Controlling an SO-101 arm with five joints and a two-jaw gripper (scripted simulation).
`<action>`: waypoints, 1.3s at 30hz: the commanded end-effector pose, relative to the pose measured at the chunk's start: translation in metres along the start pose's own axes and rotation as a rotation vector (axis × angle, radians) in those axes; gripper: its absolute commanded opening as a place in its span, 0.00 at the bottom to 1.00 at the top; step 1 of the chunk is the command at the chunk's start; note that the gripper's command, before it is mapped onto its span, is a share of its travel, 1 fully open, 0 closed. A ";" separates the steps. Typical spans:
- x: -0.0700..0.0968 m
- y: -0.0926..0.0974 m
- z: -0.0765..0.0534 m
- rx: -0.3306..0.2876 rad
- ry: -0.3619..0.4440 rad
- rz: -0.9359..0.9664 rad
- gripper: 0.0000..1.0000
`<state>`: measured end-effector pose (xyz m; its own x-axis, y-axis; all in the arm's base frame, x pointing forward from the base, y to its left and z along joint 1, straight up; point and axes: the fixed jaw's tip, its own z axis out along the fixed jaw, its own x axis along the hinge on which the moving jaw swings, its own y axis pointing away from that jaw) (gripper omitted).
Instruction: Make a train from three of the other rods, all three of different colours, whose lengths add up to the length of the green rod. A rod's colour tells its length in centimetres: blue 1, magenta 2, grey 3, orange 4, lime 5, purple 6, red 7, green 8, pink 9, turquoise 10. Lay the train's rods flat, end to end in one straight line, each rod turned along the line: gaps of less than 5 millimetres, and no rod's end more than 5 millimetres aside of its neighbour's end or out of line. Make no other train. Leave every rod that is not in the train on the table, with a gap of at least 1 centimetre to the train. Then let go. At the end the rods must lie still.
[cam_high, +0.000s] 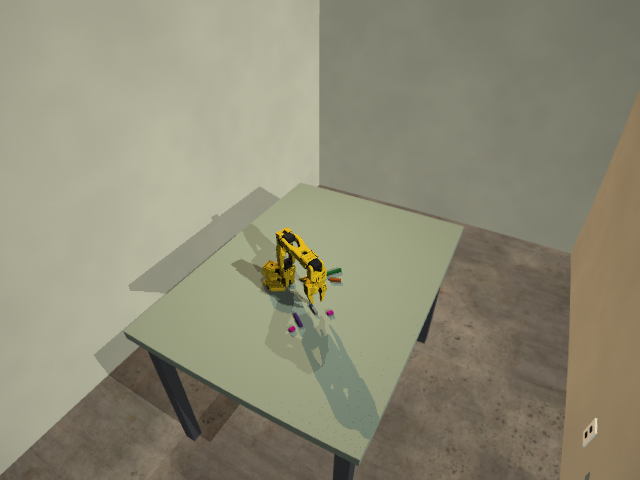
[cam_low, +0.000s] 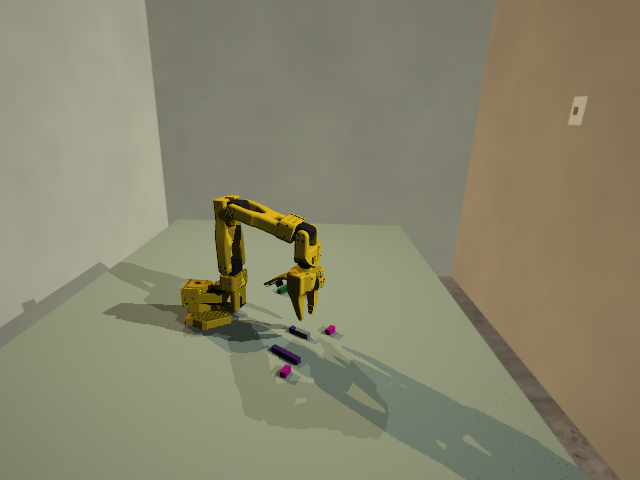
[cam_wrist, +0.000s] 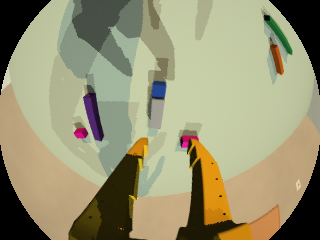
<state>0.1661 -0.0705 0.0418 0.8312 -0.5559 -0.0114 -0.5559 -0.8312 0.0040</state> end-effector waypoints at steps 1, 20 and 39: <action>0.006 -0.002 -0.021 0.018 0.070 -0.009 0.17; 0.005 -0.002 -0.025 0.018 0.070 -0.009 0.17; 0.005 -0.003 -0.025 0.019 0.070 0.005 0.17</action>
<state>0.1649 -0.0696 0.0552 0.8306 -0.5568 -0.0106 -0.5568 -0.8306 0.0039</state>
